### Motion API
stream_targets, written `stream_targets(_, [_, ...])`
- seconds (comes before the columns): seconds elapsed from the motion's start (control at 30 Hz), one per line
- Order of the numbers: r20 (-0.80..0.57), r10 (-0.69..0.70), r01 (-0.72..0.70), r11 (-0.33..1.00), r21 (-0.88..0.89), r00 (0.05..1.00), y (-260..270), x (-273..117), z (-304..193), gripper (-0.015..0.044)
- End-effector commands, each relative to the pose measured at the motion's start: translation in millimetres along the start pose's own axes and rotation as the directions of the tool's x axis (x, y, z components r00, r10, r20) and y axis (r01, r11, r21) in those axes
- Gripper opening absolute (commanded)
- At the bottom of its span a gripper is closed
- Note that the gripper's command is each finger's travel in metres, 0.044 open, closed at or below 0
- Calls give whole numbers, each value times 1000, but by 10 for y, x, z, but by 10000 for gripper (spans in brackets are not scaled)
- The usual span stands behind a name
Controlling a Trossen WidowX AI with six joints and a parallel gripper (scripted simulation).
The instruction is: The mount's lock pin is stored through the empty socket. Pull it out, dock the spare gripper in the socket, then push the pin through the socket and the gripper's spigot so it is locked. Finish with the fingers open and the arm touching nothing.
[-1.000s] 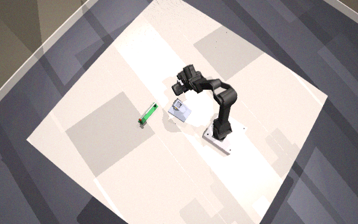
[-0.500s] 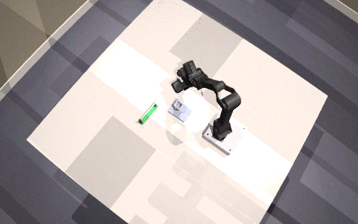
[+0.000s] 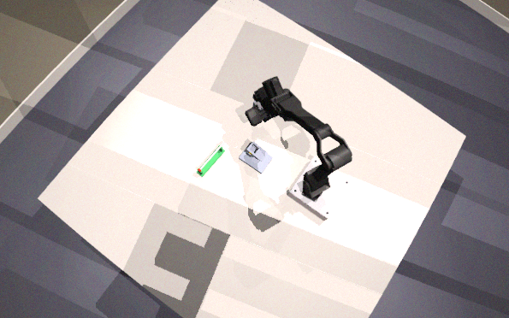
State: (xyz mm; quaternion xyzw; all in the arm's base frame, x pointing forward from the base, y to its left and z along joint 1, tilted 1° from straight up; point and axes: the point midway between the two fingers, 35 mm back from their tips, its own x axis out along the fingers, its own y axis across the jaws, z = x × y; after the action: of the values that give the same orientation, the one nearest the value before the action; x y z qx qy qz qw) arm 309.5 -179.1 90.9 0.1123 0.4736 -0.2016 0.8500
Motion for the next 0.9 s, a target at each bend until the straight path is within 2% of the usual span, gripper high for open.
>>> stream_targets(0.0, [15, -5, 5, 1000, -3, 1000, -4, -118, 71, 0])
stream_targets(0.37, [0, -3, 3, 1000, -9, 1000, 19, -62, 23, 0])
stream_targets(0.87, [-157, -96, 59, 972, -228, 983, 382, -94, -248, 0])
